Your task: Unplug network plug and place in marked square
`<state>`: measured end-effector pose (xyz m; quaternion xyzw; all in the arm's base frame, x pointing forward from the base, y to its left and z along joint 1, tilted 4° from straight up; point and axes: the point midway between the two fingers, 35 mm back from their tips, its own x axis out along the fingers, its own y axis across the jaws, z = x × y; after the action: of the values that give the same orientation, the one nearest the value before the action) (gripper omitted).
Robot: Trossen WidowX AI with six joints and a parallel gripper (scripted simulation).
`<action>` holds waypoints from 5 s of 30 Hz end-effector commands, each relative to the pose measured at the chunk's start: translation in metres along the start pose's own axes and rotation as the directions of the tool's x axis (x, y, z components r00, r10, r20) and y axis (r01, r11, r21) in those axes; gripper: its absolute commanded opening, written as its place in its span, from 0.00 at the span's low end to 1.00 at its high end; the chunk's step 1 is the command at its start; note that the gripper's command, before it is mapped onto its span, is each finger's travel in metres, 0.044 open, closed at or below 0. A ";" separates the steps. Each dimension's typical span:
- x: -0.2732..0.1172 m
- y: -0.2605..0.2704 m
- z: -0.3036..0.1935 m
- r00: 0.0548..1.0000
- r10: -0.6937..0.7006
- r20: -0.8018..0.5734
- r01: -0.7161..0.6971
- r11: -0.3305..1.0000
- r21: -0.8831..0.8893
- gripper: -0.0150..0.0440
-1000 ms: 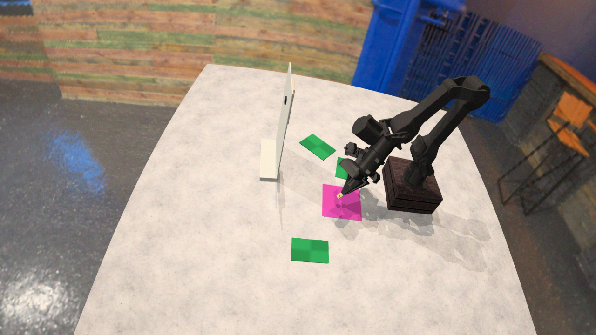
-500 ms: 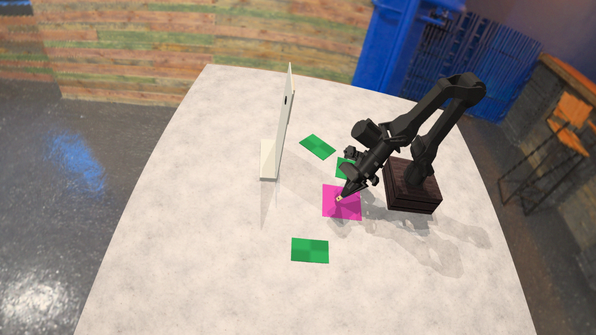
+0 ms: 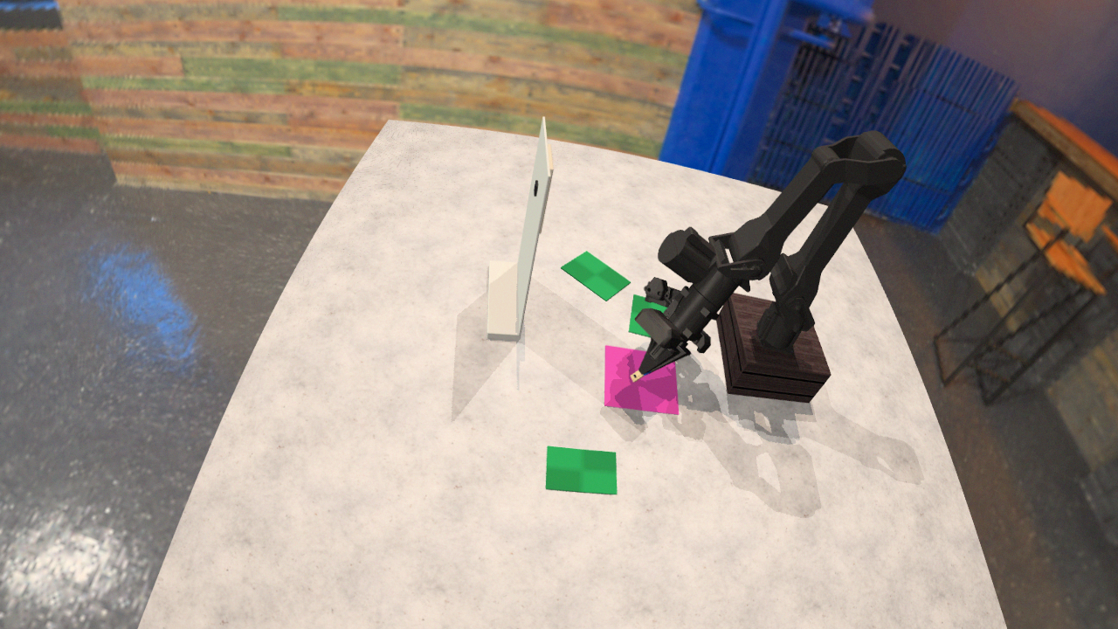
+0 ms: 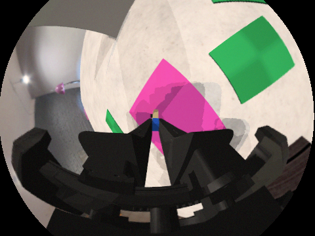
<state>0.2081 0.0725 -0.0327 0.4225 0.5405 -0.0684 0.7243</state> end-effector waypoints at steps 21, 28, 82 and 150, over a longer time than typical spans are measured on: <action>0.001 -0.001 0.000 1.000 0.000 0.000 0.000 1.000 0.000 0.52; -0.003 0.000 0.001 1.000 0.000 0.000 0.000 1.000 -0.001 0.52; -0.038 0.014 0.003 1.000 0.001 -0.002 -0.001 1.000 -0.005 0.52; -0.136 0.078 0.003 1.000 0.002 -0.006 -0.002 1.000 -0.008 0.52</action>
<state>0.1978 0.0710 0.1108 0.4187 0.5449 -0.0628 0.7237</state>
